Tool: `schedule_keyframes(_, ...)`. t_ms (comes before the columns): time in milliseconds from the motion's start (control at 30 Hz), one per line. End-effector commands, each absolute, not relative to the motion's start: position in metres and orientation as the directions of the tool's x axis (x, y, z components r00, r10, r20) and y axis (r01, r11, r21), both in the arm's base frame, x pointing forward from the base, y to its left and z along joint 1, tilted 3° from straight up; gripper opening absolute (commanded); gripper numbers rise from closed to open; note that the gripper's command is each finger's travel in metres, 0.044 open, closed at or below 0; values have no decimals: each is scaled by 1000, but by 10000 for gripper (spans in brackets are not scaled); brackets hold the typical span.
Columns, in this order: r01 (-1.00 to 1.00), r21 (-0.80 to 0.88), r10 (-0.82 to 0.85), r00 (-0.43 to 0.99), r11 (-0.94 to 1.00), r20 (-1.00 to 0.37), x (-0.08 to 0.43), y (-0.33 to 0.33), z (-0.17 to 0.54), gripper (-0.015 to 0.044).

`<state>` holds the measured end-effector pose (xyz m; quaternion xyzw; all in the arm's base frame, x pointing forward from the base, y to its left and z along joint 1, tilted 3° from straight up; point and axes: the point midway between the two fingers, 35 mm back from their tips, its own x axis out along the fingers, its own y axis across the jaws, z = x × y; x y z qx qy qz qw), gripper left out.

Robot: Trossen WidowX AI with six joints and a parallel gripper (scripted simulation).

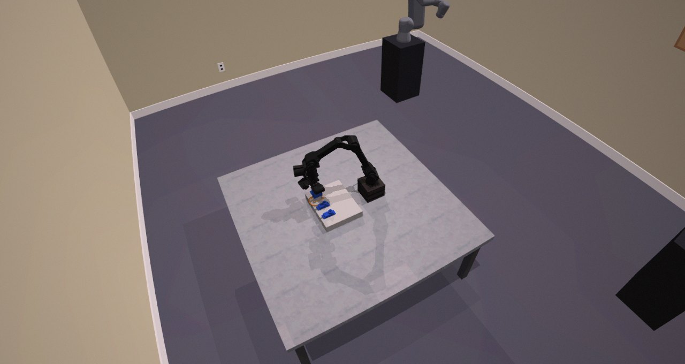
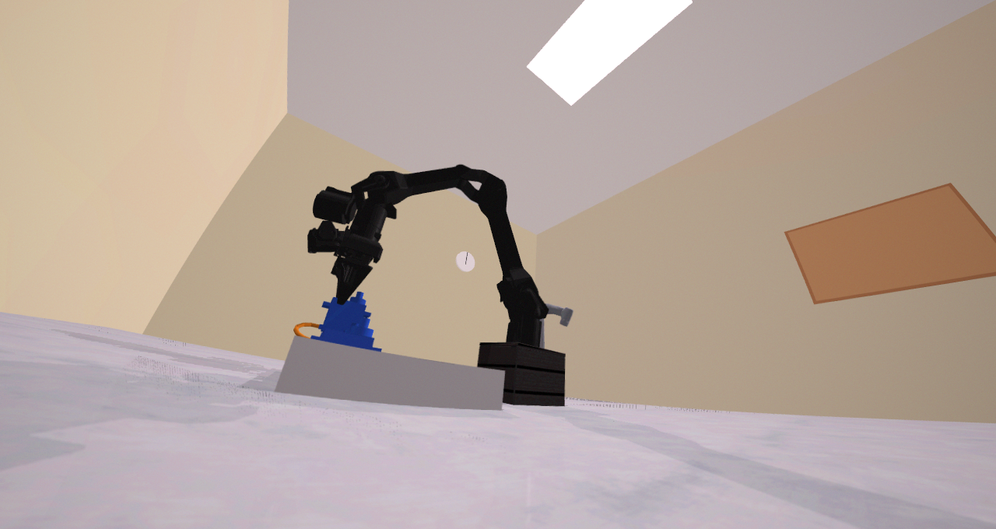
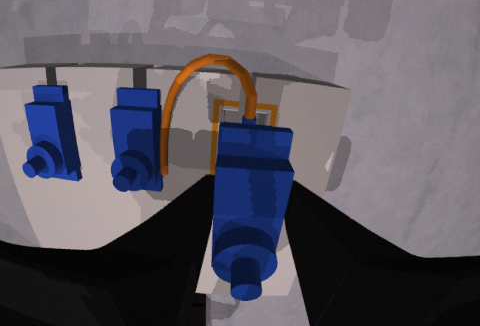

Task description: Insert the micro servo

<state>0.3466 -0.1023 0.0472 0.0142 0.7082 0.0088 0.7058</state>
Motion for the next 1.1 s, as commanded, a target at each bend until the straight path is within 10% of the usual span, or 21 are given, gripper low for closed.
schedule_keyframes(0,14,35,35,-3,999,-999,347,-101,40,0)
schedule_keyframes(1067,14,36,36,-4,999,-999,347,-101,20,0)
